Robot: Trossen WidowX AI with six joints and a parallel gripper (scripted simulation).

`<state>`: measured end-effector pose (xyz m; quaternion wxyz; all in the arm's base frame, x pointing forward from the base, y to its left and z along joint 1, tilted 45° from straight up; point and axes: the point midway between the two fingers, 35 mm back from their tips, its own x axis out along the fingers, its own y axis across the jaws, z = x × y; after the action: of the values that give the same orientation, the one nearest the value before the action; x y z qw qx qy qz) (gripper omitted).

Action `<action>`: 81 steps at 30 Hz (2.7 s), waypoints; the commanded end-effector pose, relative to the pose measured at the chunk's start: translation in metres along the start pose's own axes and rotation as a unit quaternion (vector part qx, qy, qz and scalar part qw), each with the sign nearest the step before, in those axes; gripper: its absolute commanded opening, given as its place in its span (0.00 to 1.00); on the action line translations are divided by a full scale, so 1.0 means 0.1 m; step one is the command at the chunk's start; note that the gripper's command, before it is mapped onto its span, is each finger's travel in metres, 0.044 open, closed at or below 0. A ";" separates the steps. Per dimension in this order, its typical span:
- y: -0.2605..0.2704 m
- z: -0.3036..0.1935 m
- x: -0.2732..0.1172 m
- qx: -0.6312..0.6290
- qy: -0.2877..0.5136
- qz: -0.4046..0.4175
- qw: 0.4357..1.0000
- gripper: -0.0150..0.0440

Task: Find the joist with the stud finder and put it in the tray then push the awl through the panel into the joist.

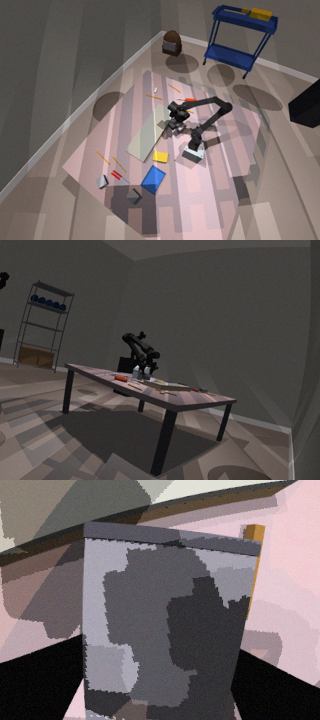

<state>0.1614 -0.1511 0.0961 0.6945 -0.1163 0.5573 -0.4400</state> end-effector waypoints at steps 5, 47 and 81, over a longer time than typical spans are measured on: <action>0.22 0.02 -0.02 0.001 -0.001 0.000 1.000 0.25; 0.31 -0.02 0.01 0.009 0.016 0.095 0.995 0.25; 0.26 -0.02 0.03 0.012 0.017 0.177 0.984 0.25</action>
<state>0.1712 -0.1383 0.0763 0.7491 -0.0060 0.5747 -0.3294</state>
